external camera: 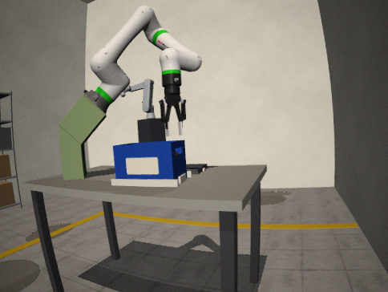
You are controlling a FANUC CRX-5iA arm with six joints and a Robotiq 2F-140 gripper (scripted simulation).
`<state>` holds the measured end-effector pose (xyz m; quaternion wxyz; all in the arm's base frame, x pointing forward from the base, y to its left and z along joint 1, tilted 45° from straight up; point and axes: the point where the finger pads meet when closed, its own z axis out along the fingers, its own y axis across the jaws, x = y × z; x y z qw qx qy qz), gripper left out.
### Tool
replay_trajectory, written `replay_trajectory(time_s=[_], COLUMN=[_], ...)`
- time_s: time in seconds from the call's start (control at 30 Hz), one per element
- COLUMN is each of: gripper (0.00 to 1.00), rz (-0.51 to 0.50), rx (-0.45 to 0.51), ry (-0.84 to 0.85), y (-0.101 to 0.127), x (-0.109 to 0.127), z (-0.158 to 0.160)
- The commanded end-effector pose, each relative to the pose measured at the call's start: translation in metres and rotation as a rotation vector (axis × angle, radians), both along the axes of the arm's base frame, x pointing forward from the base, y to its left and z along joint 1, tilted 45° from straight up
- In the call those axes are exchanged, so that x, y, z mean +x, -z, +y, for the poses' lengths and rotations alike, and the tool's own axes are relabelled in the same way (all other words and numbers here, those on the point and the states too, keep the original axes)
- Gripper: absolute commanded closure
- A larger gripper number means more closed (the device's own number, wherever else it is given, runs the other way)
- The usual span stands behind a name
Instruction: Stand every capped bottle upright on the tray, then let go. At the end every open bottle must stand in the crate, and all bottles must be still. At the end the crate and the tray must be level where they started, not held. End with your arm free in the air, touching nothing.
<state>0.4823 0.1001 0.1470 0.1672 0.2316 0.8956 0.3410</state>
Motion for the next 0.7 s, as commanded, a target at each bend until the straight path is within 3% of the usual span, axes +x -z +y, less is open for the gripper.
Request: replay_trajectory(time_s=[0.0, 0.67], gripper=[0.62, 0.62], rz=[0.000, 0.000], rx=[0.001, 0.002], ry=[-0.001, -0.002], y=[0.004, 0.020], x=[0.004, 0.026], z=[-0.008, -0.046])
